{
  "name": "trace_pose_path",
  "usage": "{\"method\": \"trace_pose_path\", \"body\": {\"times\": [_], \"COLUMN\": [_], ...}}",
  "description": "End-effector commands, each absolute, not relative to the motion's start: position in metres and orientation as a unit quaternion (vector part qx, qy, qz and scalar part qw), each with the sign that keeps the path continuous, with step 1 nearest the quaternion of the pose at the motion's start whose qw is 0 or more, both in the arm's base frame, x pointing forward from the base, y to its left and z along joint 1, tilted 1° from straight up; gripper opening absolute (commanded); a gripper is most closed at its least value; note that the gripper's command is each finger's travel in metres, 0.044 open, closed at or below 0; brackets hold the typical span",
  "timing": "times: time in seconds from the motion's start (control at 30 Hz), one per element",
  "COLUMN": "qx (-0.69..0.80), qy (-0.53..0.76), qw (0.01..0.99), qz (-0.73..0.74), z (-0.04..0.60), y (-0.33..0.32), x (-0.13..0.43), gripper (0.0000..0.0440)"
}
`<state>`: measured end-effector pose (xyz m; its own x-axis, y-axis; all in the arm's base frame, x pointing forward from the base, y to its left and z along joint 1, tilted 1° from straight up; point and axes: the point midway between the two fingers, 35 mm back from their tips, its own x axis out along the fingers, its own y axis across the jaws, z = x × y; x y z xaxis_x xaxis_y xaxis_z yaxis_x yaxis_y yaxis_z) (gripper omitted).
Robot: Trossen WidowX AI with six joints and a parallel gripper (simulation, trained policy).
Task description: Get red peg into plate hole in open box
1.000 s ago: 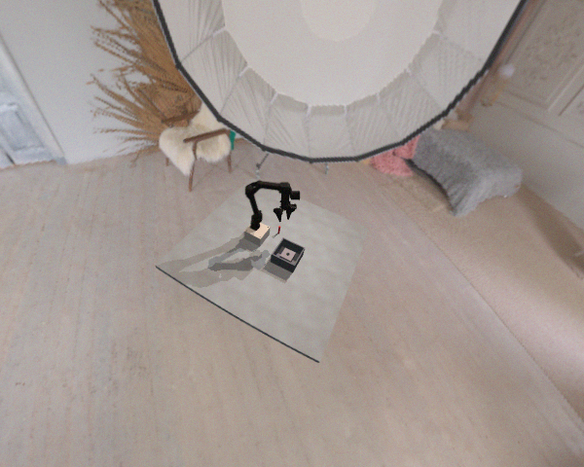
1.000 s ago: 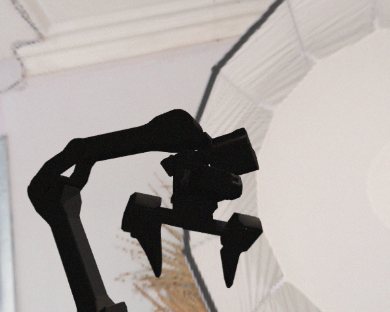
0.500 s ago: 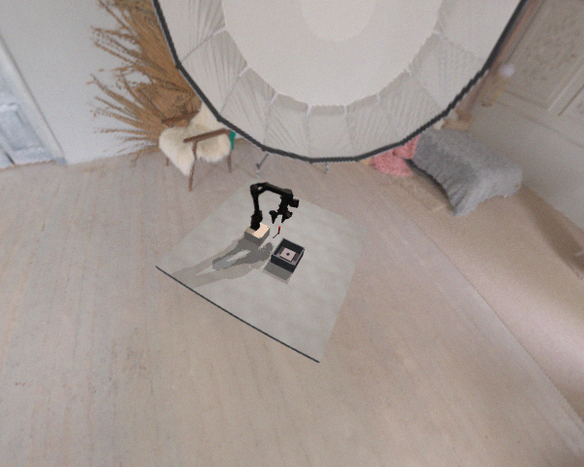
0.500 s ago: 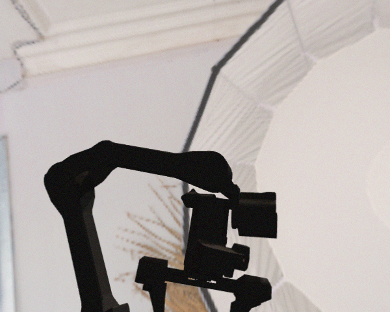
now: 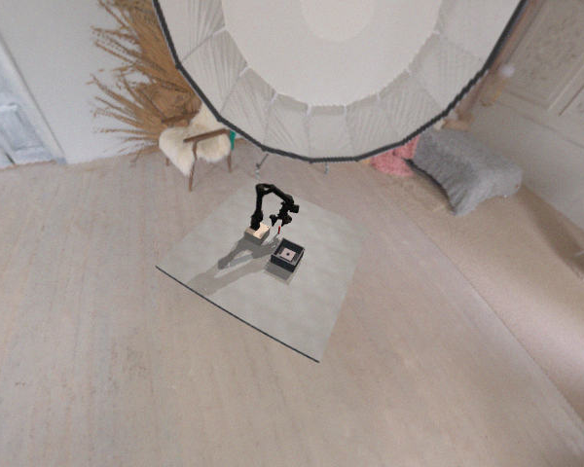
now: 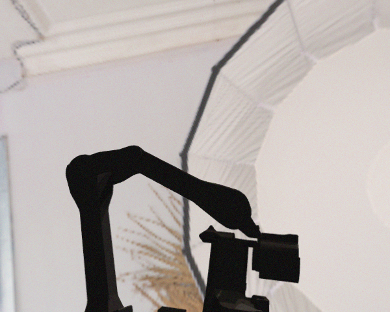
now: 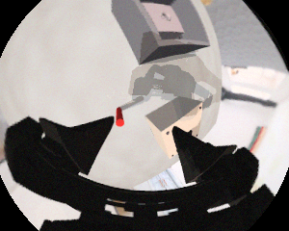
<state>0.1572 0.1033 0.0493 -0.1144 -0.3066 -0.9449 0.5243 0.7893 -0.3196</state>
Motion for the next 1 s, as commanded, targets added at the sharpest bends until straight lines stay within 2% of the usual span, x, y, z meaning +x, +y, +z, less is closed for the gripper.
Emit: {"method": "trace_pose_path", "body": {"times": [0.0,0.37,0.43,0.5,0.97], "qx": [0.092,0.126,0.128,0.129,0.103], "qy": [0.678,0.668,0.668,0.67,0.688], "qw": [0.657,0.666,0.666,0.664,0.635], "qz": [-0.315,-0.306,-0.305,-0.306,-0.335], "z": [0.035,-0.015,-0.021,-0.028,-0.05], "y": [0.107,0.116,0.116,0.116,0.109], "x": [0.157,0.163,0.164,0.162,0.149], "gripper": [0.044,0.0439,0.0427,0.0386,0.0026]}}
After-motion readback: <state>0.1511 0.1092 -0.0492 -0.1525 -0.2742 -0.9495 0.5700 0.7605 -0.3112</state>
